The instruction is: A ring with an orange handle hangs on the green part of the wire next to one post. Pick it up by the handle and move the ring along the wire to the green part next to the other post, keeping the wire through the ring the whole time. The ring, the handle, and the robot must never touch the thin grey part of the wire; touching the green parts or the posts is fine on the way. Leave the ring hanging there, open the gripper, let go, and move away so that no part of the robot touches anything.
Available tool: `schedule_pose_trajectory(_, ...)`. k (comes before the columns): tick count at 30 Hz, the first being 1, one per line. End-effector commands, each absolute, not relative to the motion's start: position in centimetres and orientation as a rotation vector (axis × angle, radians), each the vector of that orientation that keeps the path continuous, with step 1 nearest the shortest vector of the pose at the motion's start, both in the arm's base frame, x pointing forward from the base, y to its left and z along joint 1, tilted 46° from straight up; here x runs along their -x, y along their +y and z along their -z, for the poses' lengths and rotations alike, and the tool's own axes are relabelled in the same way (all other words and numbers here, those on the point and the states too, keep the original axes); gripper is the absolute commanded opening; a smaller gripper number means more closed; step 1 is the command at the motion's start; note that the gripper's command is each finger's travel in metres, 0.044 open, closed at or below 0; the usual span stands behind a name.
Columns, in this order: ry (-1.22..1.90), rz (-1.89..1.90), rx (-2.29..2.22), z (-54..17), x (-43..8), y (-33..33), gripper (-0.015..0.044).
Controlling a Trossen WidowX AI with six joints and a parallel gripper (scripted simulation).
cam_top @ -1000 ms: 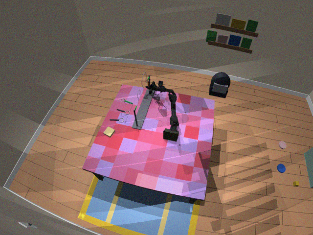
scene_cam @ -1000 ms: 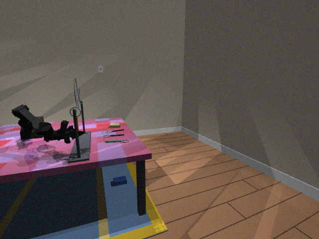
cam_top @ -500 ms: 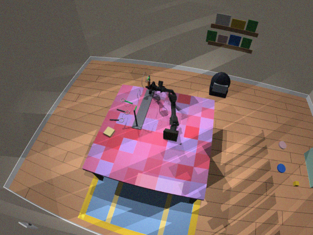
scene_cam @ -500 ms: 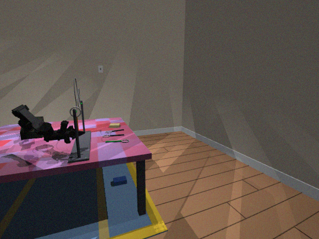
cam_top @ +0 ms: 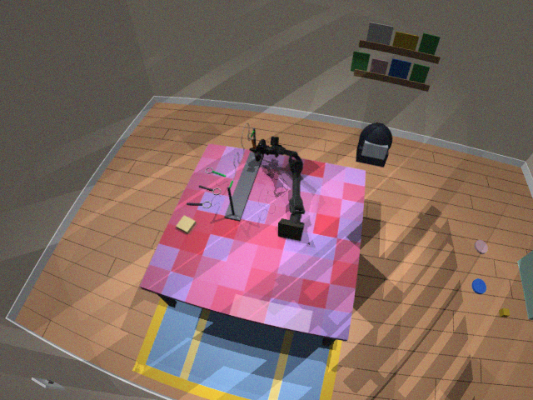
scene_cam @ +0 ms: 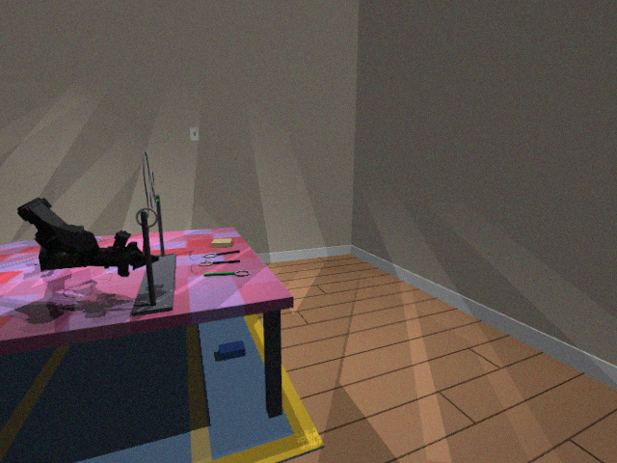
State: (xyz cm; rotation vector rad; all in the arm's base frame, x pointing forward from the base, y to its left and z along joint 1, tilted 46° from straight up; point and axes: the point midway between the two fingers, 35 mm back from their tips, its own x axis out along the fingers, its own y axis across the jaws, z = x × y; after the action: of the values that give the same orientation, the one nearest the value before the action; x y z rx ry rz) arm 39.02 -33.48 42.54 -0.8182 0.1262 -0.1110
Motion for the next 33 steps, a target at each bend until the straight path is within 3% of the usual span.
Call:
schedule_pose_trajectory(1,0.173,0.132,0.823,-42.6,-38.3,-32.9,-0.015)
schedule_pose_trajectory(20,0.484,0.257,0.771,-41.7,-34.4,-30.4,-0.015)
schedule_pose_trajectory(33,0.494,0.23,0.666,-39.8,-34.5,-28.7,-0.015)
